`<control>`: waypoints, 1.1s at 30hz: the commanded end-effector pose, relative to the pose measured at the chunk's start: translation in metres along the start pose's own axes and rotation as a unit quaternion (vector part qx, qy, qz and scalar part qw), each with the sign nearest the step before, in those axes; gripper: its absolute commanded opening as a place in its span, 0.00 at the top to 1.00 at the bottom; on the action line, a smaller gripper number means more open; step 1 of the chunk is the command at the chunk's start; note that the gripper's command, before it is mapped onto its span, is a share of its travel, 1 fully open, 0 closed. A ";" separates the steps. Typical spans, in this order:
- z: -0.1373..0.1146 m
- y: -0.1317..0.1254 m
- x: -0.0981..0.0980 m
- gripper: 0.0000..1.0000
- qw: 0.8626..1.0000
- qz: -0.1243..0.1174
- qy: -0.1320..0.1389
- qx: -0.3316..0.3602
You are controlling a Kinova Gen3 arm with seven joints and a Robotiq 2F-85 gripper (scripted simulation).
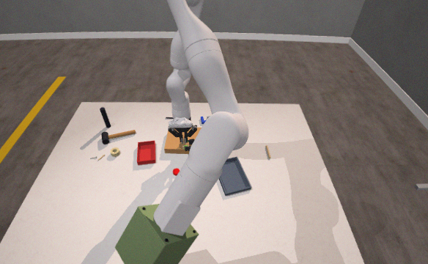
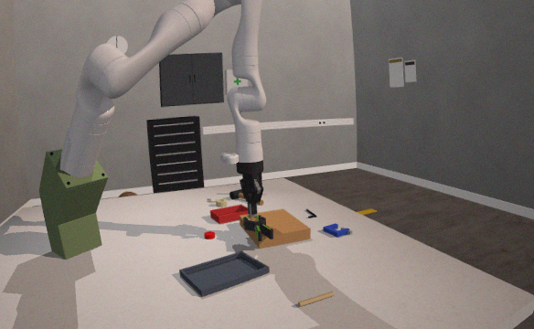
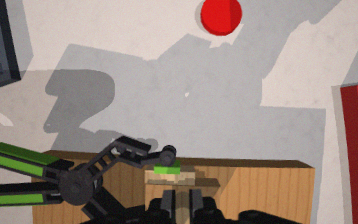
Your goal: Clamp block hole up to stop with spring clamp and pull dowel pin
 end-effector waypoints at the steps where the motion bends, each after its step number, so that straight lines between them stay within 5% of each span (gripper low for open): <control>1: 0.002 0.001 -0.001 0.90 1.000 0.002 -0.001 -0.008; 33: 0.002 0.001 -0.001 0.90 0.999 0.002 -0.001 -0.040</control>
Point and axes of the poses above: the point where the finger pads meet when closed, its own x axis out along the fingers, its own y axis across the jaws, z = x × y, the point moved 1 cm from there along -x, back along the fingers, and after that the axes turned 12 degrees about x, right-handed, at the moved point
